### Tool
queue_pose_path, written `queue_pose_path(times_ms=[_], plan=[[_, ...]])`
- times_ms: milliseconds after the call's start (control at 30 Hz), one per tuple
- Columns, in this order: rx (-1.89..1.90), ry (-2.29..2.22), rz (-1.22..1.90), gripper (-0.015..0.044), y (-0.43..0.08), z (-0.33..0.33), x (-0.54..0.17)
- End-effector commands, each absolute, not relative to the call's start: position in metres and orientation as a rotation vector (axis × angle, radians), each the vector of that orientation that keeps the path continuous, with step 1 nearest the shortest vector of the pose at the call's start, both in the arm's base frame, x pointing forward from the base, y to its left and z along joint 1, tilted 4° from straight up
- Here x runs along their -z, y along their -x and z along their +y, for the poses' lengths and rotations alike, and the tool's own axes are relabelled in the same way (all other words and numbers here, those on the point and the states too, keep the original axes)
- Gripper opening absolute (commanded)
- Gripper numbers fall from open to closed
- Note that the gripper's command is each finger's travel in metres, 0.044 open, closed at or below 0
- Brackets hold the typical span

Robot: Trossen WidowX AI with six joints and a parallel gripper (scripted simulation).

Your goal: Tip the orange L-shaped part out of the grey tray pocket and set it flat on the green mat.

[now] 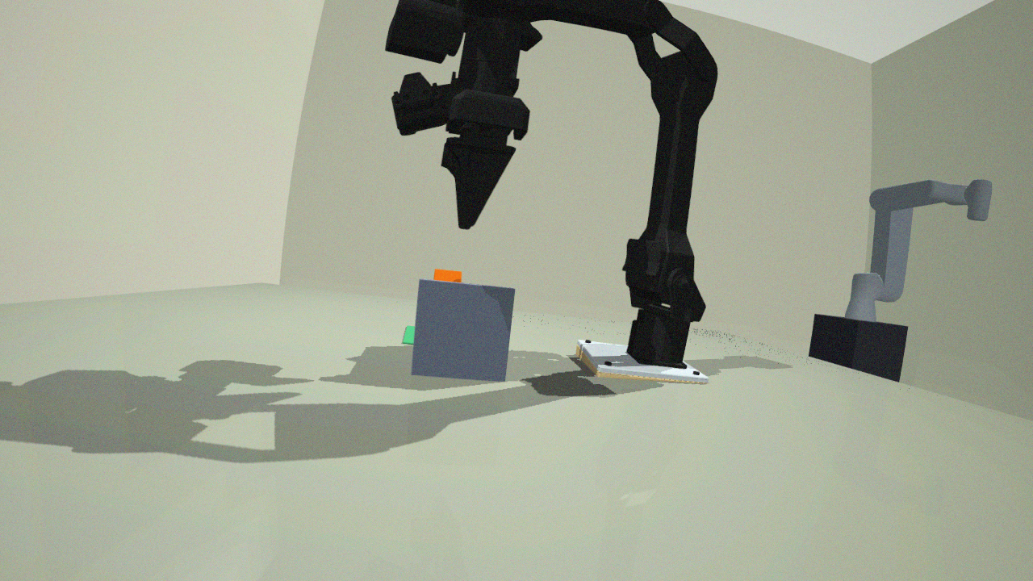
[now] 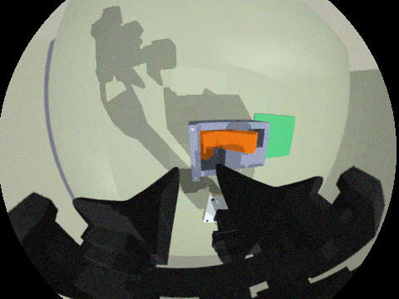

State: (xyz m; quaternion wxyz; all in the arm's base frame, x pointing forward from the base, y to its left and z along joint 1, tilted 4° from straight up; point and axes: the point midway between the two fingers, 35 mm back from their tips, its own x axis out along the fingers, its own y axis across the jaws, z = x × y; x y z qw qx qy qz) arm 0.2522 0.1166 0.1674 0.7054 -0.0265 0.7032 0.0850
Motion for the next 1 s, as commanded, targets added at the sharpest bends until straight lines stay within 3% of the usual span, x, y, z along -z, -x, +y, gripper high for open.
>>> queue_pose_path(times_ms=[0, 233, 367, 767, 967], plan=[[-0.188, 0.057, 1.561, 0.0180, -0.253, 0.117, -0.167], [-0.188, 0.057, 1.561, 0.0180, -0.253, 0.117, -0.167], [-0.039, -0.088, 1.573, 0.0280, -0.256, 0.108, -0.167], [1.005, -1.079, 1.366, 0.0280, -0.273, 0.044, -0.165], [1.063, -1.133, 1.338, 0.0280, -0.273, 0.041, -0.165]])
